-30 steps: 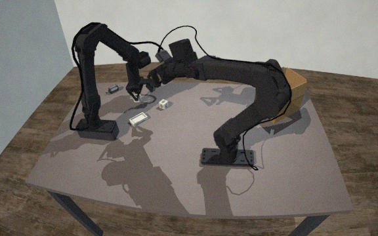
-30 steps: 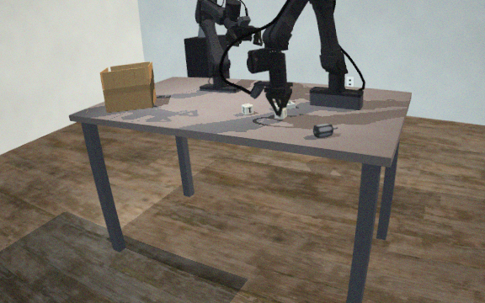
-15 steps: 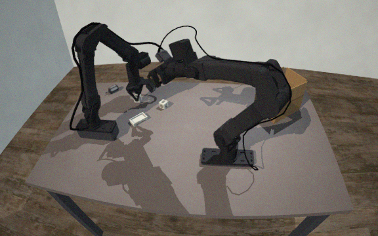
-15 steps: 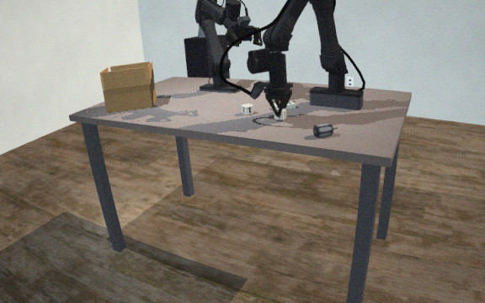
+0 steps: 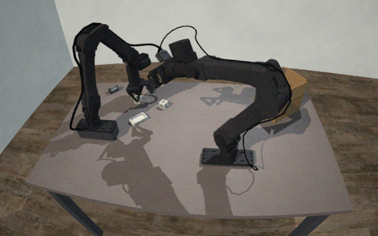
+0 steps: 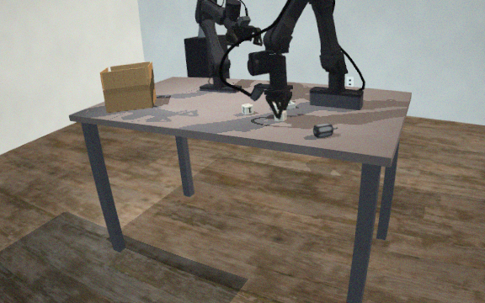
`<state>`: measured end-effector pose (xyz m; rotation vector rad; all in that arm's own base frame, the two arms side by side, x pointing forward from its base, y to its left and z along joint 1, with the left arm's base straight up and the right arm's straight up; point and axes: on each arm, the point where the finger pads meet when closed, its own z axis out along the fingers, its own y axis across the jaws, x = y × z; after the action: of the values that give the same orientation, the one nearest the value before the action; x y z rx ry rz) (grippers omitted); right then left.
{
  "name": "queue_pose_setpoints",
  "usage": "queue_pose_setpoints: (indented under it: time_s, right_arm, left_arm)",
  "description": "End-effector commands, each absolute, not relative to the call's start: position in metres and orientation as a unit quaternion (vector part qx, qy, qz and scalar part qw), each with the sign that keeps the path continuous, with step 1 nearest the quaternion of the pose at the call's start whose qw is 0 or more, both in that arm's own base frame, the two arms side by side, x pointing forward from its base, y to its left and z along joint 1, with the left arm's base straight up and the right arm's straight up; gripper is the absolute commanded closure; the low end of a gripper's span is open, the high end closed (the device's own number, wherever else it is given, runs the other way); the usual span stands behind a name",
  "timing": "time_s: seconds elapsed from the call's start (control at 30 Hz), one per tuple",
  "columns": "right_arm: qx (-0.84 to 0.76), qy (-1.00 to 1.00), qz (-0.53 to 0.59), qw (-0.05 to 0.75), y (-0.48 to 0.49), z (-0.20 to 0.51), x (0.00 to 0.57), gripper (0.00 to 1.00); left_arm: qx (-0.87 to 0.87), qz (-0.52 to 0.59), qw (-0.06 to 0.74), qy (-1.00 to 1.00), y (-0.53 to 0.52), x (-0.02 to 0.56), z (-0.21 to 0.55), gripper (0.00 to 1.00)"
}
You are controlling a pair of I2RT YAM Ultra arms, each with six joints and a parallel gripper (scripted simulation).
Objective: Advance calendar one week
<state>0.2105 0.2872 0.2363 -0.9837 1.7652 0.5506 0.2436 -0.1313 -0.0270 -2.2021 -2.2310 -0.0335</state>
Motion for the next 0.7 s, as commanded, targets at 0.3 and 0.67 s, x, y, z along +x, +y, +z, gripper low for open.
queue_pose_setpoints:
  time_s: [0.3,0.67]
  right_arm:
    - [-0.403,0.725,0.231,0.508,0.289,0.248,0.212,0.00]
    - [-0.403,0.725,0.231,0.508,0.289,0.248,0.212,0.00]
  left_arm:
    - [-0.704,-0.010,-0.004,-0.710,-0.134,0.246,-0.025,0.57]
    - [-0.705,-0.012,-0.031,-0.708,-0.147,0.246,-0.006,0.44]
